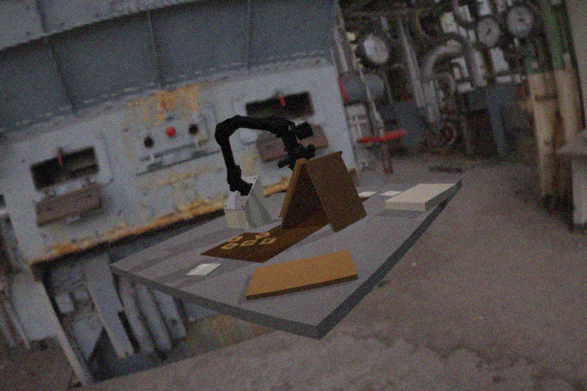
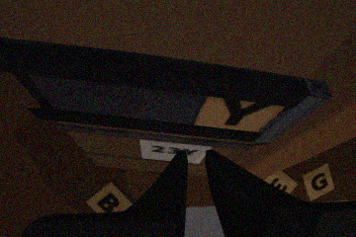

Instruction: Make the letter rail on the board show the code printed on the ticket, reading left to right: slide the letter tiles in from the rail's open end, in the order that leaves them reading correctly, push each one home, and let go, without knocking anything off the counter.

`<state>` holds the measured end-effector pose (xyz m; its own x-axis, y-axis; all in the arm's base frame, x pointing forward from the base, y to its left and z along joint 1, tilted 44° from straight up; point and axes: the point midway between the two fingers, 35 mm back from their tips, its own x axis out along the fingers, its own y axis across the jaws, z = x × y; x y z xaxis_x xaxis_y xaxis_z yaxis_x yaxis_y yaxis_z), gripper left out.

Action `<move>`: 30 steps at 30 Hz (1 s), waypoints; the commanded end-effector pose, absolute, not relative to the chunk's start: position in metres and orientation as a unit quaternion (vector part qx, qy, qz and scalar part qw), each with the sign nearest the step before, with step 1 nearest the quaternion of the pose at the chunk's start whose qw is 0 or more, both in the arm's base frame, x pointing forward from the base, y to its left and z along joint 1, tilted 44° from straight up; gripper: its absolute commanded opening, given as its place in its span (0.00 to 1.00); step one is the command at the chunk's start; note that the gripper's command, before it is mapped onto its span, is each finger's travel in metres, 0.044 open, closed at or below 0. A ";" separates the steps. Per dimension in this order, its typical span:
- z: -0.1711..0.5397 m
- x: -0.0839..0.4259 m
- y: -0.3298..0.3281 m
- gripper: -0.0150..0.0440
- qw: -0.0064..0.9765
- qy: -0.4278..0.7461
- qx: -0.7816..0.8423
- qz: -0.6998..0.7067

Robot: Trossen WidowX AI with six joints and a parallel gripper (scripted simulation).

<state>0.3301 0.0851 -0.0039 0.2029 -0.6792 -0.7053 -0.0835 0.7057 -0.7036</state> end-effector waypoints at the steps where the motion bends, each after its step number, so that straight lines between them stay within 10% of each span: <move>1: 0.022 0.315 0.115 0.52 0.682 0.585 -0.432 -0.075; 12: 0.069 0.263 0.164 1.00 0.510 0.456 -0.694 0.224; 30: 0.082 0.242 0.177 1.00 0.420 0.374 -0.768 0.307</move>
